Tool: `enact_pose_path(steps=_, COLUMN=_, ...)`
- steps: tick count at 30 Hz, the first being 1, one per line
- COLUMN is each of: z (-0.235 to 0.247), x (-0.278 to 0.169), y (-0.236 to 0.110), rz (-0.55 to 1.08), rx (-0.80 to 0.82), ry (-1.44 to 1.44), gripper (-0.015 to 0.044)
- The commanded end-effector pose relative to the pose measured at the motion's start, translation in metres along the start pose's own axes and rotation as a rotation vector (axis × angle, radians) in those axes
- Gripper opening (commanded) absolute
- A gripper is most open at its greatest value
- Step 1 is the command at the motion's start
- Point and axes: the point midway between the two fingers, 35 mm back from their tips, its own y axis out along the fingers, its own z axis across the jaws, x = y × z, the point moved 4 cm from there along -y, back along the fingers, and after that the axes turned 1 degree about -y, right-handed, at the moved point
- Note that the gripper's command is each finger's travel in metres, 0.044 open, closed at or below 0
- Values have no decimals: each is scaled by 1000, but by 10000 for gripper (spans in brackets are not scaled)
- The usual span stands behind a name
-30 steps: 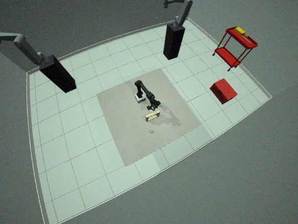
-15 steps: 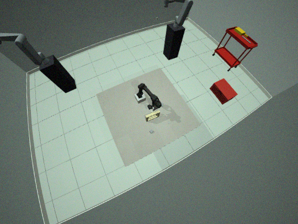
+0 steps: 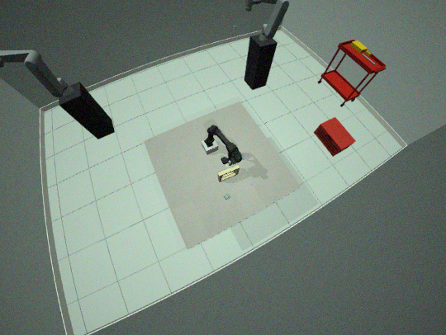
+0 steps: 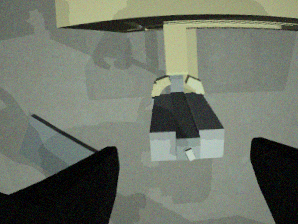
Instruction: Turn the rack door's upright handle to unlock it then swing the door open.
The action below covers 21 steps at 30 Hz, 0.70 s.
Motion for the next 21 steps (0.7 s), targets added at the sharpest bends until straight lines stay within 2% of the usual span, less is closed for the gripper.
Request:
enact_pose_path(steps=1, z=-1, x=0, y=8, rz=5, rx=-7, ry=6, gripper=284)
enact_pose_path(steps=21, z=-1, x=-1, y=41, rz=5, rx=-7, ry=6, gripper=284)
